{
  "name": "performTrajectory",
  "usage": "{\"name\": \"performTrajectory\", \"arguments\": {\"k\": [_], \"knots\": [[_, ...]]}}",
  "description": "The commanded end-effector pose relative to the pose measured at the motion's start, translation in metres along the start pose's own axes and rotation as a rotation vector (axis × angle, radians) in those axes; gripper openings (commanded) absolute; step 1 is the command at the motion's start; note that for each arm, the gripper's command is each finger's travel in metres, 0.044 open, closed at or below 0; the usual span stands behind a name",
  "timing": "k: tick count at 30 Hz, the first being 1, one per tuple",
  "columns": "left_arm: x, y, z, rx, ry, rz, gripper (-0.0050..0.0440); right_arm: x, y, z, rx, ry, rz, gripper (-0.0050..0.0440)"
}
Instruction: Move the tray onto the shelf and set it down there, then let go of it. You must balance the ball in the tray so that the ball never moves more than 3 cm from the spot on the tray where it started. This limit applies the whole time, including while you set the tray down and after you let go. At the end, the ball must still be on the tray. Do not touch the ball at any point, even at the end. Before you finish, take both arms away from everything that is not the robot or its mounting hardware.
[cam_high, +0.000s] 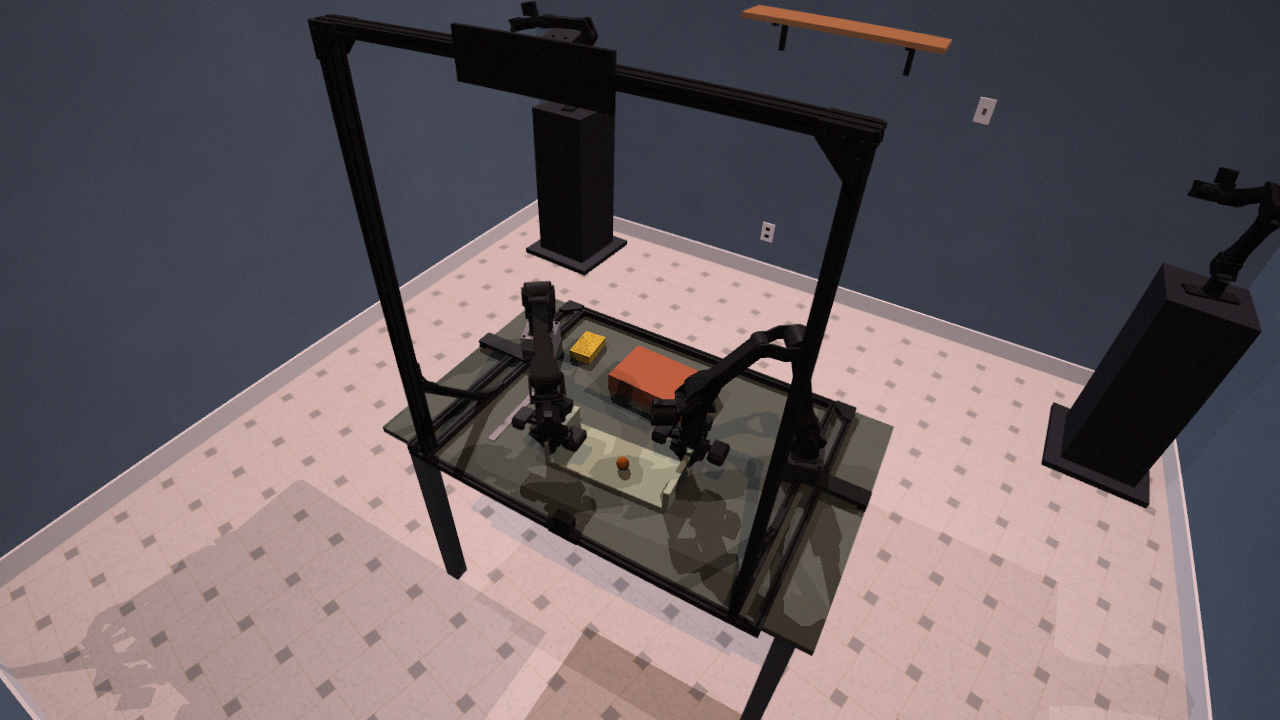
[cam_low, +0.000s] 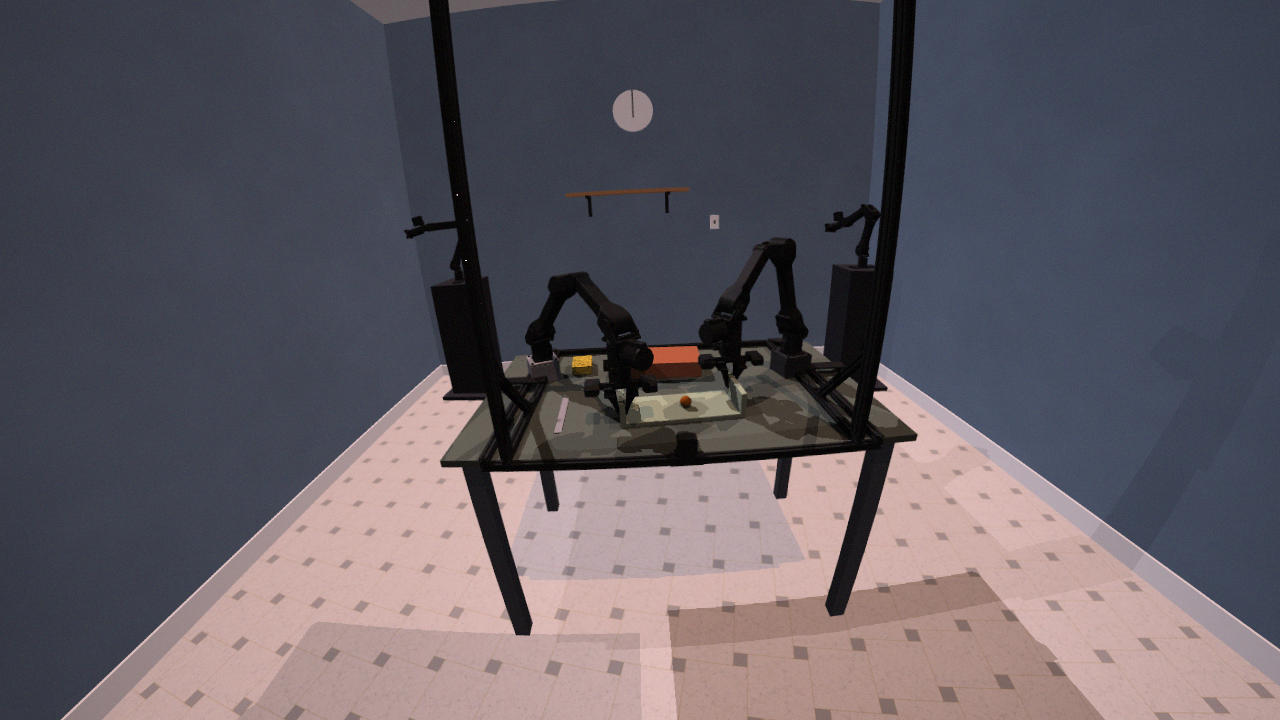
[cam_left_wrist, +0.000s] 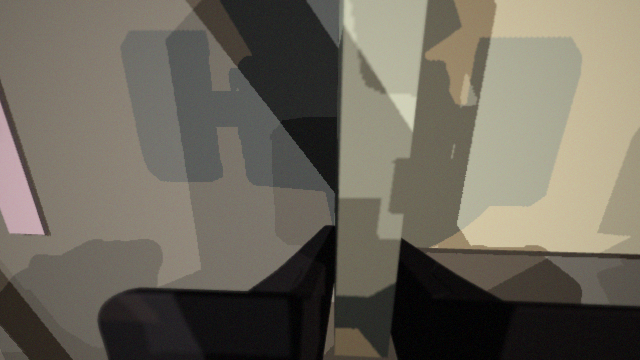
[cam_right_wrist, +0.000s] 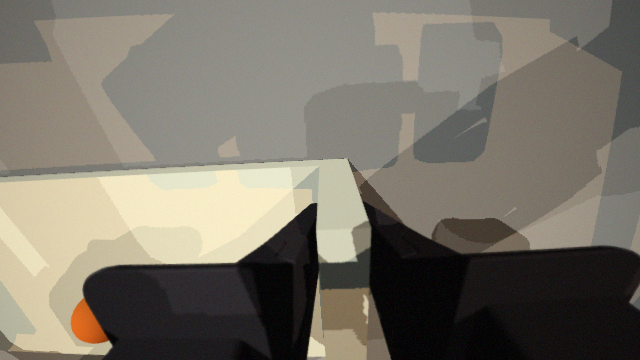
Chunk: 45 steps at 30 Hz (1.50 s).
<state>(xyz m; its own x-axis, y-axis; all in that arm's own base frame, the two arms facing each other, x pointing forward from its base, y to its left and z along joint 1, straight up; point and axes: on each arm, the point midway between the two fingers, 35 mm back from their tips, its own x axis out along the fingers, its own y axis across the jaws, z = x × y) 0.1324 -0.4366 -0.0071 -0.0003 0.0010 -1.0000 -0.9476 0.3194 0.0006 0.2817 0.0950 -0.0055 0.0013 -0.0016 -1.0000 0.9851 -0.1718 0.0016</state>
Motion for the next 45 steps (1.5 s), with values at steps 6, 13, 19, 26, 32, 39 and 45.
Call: {"name": "performTrajectory", "arguments": {"k": [6,13,19,26,32,39,45], "knots": [[-0.004,0.000,0.000,0.000,0.001,-0.001,0.0020,-0.004,0.000,0.000,-0.001,0.001,-0.002,0.0020],[-0.004,0.000,0.000,0.000,0.001,-0.001,0.0020,-0.004,0.000,0.000,-0.001,0.001,-0.002,0.0020],[-0.008,0.000,0.000,0.000,0.001,-0.001,0.0020,-0.007,0.000,0.000,-0.001,0.001,-0.002,0.0020],[-0.012,0.000,0.000,-0.001,0.004,0.000,0.0020,-0.011,0.000,0.000,-0.001,0.004,-0.001,0.0020],[-0.012,0.000,0.000,-0.001,0.007,0.001,0.0020,-0.011,0.000,0.000,-0.001,0.008,0.000,0.0020],[-0.017,0.000,0.000,-0.001,0.008,0.001,0.0020,-0.015,0.000,0.000,-0.001,0.008,0.000,0.0020],[-0.017,0.000,0.000,-0.001,0.008,0.001,0.0020,-0.016,0.000,0.000,-0.001,0.008,0.000,0.0020]]}}
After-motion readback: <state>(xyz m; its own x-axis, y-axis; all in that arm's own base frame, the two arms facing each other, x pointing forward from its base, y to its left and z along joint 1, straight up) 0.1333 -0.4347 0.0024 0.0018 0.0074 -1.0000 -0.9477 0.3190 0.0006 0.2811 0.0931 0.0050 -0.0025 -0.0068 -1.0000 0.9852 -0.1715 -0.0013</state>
